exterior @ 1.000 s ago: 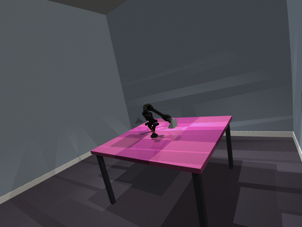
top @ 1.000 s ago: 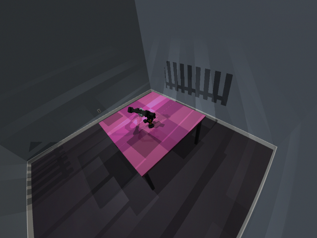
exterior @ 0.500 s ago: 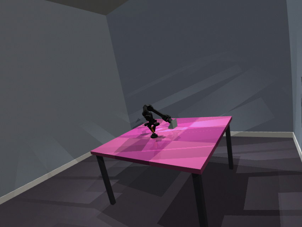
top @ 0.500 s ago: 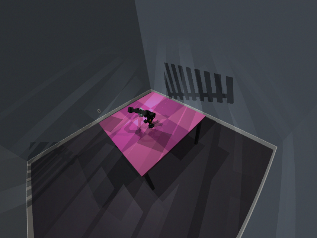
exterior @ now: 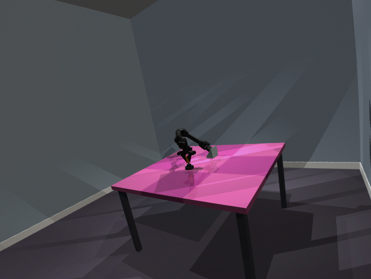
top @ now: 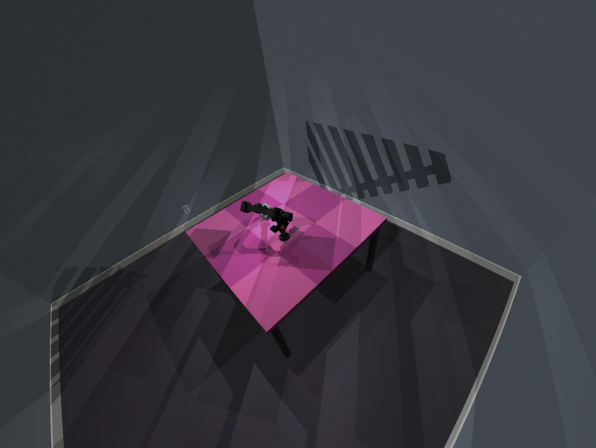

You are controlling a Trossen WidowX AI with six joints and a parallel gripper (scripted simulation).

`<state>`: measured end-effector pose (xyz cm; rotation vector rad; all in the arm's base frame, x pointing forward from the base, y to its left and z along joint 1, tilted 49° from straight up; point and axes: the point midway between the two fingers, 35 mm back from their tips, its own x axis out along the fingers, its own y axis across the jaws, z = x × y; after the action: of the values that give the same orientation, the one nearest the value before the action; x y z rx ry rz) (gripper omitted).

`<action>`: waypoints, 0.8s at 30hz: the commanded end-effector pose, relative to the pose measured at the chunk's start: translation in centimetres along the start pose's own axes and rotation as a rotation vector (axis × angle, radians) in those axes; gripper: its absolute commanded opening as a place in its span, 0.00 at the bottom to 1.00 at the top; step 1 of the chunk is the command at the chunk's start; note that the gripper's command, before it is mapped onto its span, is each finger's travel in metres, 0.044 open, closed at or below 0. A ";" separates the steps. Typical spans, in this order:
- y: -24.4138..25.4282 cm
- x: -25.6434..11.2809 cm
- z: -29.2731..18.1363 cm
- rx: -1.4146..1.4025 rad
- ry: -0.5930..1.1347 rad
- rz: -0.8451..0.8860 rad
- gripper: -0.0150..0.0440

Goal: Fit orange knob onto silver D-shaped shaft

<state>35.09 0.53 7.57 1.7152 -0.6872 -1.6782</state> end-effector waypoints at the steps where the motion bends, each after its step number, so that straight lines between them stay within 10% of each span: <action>1: 0.1 -0.2 0.0 -0.005 0.004 0.001 0.25; 24: 0.0 0.2 0.1 -0.005 0.004 0.001 0.25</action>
<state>34.86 0.40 7.43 1.7147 -0.6826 -1.6777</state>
